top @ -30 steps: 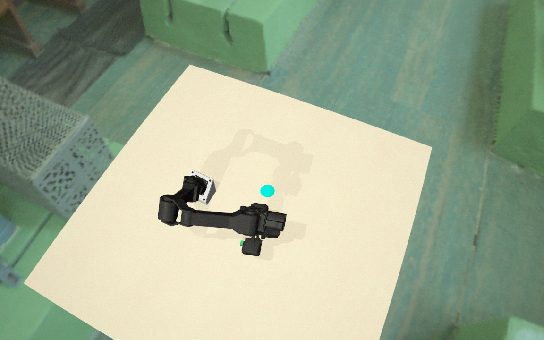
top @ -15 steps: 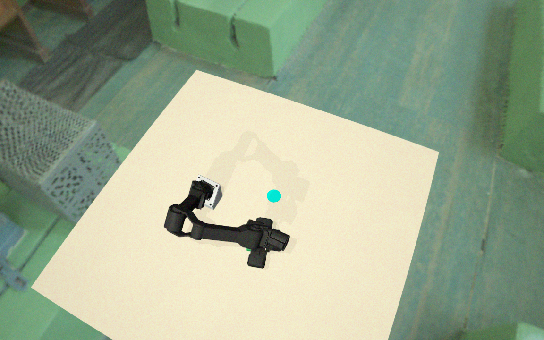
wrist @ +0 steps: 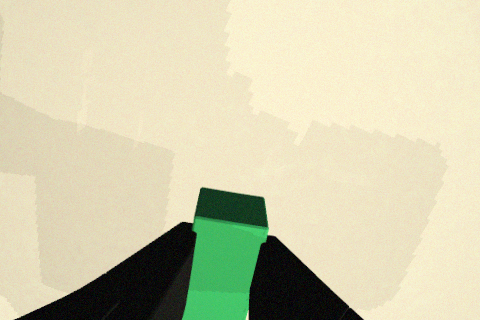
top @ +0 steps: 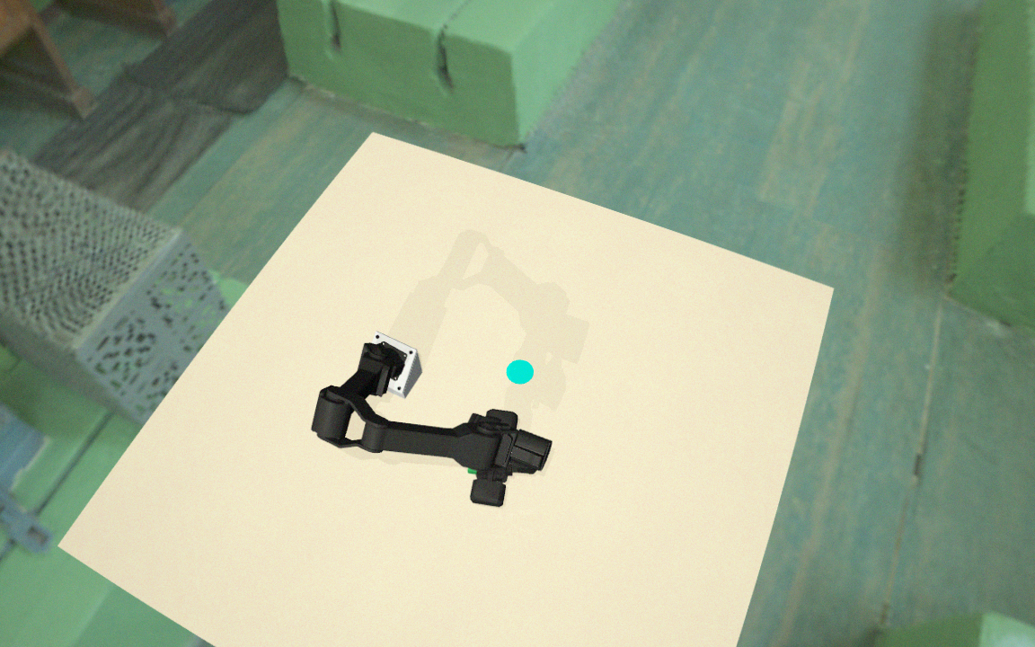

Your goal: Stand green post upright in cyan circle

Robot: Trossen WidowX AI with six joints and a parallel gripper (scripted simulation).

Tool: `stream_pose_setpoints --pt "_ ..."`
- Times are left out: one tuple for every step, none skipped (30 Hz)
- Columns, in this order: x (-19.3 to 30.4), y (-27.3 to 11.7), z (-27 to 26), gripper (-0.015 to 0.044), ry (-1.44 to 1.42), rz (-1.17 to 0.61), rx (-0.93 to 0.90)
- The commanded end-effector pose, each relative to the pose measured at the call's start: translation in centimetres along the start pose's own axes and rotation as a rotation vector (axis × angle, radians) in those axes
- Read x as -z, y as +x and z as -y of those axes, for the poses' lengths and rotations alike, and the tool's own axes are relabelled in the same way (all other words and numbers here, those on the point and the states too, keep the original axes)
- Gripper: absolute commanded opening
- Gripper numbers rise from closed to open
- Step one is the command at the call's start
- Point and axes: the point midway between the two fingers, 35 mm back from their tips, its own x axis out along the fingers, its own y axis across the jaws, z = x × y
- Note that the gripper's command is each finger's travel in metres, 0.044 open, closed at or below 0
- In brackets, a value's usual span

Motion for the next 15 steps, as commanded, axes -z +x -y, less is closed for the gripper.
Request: stream_pose_setpoints --pt "-0.3 -1.2 0.1 0.0023 0.005 0.004 -0.002" --pt "-0.3 -1.5 0.1 0.0023 0.005 0.004 -0.002" --pt "-0.3 -1.8 0.1 0.0023 0.005 0.004 -0.002" --pt "-0.3 -2.1 0.1 0.0023 0.005 0.004 -0.003" --pt "-0.4 -2.4 0.1 0.0023 0.005 0.004 -0.003" --pt "-0.4 -2.8 0.1 0.0023 0.005 0.004 -0.004" --pt "-0.4 -3.1 0.1 0.0023 0.005 0.004 -0.004" --pt "-0.4 -3.4 0.1 0.0023 0.005 0.004 -0.004" --pt "-0.4 -3.7 0.1 0.0023 0.005 0.004 -0.004" --pt "-0.4 -4.0 0.0 0.0023 0.005 0.004 -0.004" --pt "-0.4 -4.3 0.0 0.0023 0.005 0.004 -0.005" --pt "-0.4 -4.6 0.0 0.0023 0.005 0.004 -0.005" --pt "-0.4 -4.9 0.0 0.0023 0.005 0.004 -0.005" --pt "-0.4 -5.3 0.0 0.0023 0.005 0.004 -0.005" --pt "-0.4 -5.6 0.0 0.0023 0.005 0.004 -0.005"
